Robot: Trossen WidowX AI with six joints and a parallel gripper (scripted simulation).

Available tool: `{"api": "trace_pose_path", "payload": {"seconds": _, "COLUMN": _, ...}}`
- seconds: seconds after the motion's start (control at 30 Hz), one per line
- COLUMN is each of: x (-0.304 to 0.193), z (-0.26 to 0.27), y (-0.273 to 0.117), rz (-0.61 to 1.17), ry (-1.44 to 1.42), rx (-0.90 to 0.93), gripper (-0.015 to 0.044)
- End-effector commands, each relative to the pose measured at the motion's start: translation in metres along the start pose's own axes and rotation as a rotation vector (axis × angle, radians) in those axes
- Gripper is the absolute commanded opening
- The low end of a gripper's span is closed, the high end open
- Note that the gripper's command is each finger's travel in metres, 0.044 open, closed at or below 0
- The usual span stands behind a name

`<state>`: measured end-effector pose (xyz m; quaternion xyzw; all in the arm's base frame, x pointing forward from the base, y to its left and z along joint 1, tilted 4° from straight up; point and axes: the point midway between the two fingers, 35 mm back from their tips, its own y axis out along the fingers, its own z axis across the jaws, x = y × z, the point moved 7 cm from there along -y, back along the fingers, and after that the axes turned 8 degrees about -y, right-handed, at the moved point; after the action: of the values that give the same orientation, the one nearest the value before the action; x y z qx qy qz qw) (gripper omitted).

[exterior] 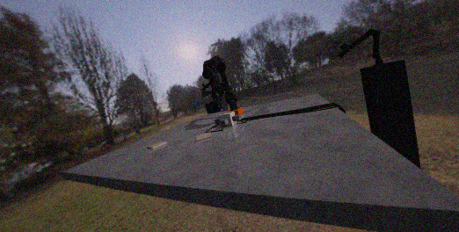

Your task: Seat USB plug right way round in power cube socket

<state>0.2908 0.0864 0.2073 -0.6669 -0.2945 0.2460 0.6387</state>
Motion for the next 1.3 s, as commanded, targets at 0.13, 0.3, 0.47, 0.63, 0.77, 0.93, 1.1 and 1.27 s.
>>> {"api": "trace_pose_path", "payload": {"seconds": 0.13, "x": 0.0000, "z": 0.0000, "y": 0.0001, "rz": 0.000, "ry": 0.218, "rx": 0.000, "gripper": 0.0000}}
{"api": "trace_pose_path", "payload": {"seconds": 0.3, "x": 0.0000, "z": 0.0000, "y": 0.0001, "rz": 0.000, "ry": 0.349, "rx": 0.000, "gripper": 0.0000}}
{"api": "trace_pose_path", "payload": {"seconds": 0.47, "x": 0.0000, "z": 0.0000, "y": 0.0001, "rz": 0.000, "ry": 0.480, "rx": 0.000, "gripper": 0.0000}}
{"api": "trace_pose_path", "payload": {"seconds": 0.63, "x": 0.0000, "z": 0.0000, "y": 0.0001, "rz": 0.000, "ry": 0.611, "rx": 0.000, "gripper": 0.0000}}
{"api": "trace_pose_path", "payload": {"seconds": 0.77, "x": 0.0000, "z": 0.0000, "y": 0.0001, "rz": 0.000, "ry": 0.715, "rx": 0.000, "gripper": 0.0000}}
{"api": "trace_pose_path", "payload": {"seconds": 0.93, "x": 0.0000, "z": 0.0000, "y": 0.0001, "rz": 0.000, "ry": 0.846, "rx": 0.000, "gripper": 0.0000}}
{"api": "trace_pose_path", "payload": {"seconds": 1.1, "x": 0.0000, "z": 0.0000, "y": 0.0001, "rz": 0.000, "ry": 0.977, "rx": 0.000, "gripper": 0.0000}}
{"api": "trace_pose_path", "payload": {"seconds": 1.27, "x": 0.0000, "z": 0.0000, "y": 0.0001, "rz": 0.000, "ry": 1.108, "rx": 0.000, "gripper": 0.0000}}
